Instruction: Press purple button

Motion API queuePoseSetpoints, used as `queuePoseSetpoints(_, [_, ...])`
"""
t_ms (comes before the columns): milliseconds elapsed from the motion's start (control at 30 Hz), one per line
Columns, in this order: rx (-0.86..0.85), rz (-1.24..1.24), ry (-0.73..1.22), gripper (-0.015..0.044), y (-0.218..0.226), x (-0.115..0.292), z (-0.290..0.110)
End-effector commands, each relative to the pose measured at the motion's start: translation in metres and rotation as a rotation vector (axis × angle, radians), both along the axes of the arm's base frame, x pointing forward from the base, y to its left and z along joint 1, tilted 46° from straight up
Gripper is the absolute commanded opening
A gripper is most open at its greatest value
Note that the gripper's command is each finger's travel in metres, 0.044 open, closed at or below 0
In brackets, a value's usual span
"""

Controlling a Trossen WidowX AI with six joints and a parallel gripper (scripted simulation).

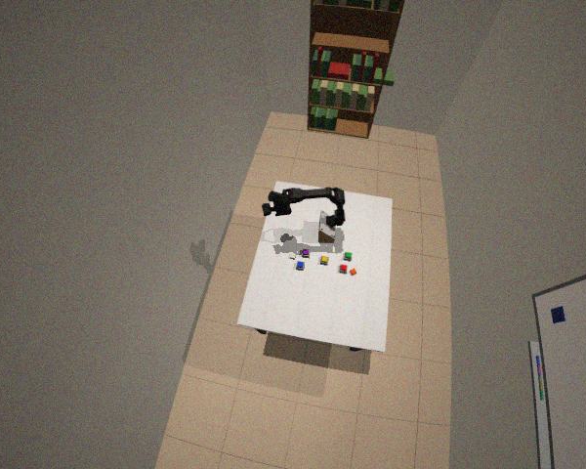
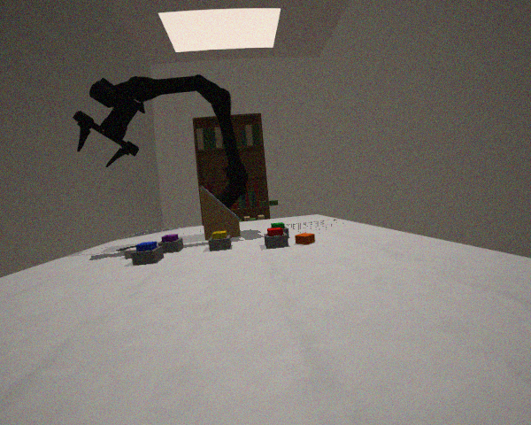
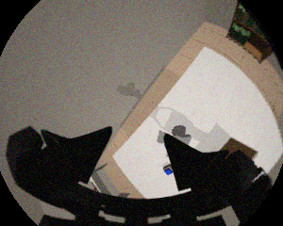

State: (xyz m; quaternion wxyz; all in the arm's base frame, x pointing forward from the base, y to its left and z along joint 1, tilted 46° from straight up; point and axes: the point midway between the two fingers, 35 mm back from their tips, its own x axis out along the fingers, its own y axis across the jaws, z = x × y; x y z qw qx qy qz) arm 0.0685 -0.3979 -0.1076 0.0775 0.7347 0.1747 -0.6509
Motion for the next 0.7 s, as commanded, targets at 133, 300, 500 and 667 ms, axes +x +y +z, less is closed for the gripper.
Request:
queuePoseSetpoints(133, [0.095,0.899,-0.288,0.04,0.081,0.069,0.011])
queuePoseSetpoints(300, [0.114,1.243,-0.436,0.04,0.116,0.089,0.017])
queuePoseSetpoints(500, [0.12,1.635,-0.642,0.04,0.158,0.108,0.025])
queuePoseSetpoints(667, [0.104,1.94,-0.839,0.04,0.193,0.12,0.034])
